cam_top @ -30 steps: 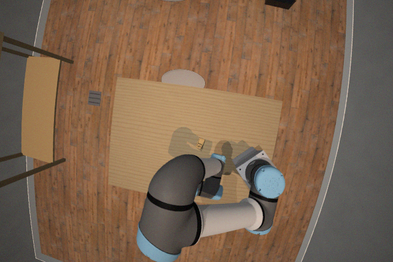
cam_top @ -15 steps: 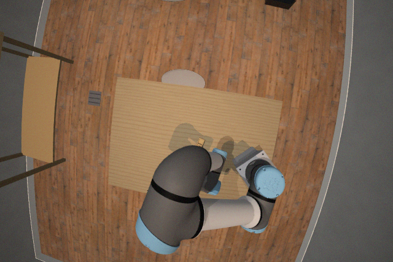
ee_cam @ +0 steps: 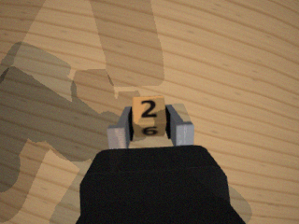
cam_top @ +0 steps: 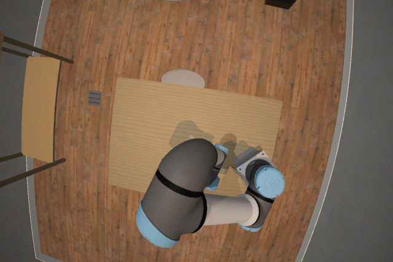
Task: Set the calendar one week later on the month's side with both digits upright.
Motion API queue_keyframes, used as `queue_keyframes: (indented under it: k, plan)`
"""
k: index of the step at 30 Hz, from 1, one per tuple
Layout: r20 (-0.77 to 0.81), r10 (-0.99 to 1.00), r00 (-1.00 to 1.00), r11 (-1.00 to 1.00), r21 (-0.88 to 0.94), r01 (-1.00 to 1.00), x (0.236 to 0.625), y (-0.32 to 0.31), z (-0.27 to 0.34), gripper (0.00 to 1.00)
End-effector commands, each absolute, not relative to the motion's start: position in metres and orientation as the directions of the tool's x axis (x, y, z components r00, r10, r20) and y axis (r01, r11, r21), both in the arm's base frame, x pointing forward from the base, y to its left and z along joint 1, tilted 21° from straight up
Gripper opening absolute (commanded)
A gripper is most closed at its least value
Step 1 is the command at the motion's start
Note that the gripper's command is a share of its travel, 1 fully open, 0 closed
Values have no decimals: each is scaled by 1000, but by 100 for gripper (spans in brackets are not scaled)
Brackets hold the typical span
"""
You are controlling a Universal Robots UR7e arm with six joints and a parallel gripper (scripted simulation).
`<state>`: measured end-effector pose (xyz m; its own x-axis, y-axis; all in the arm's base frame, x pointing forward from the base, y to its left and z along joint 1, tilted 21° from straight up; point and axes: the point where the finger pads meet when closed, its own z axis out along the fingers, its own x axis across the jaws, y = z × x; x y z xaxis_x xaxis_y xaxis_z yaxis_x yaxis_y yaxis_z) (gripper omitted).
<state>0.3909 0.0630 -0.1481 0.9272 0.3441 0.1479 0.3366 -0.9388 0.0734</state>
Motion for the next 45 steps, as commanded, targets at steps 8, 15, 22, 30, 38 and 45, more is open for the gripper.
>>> queue_keyframes:
  k: [8, 15, 22, 30, 38, 45]
  plan:
    - [142, 350, 926, -932, -45, 360, 393, 61, -150, 57]
    - [150, 347, 926, -916, -160, 369, 394, 60, -148, 57]
    - [154, 345, 926, -911, -183, 370, 395, 60, -147, 57]
    - [148, 347, 926, -904, -212, 372, 394, 60, -149, 57]
    - [142, 351, 926, -878, -295, 378, 393, 59, -152, 57]
    - [147, 348, 926, -837, -397, 377, 394, 58, -151, 57]
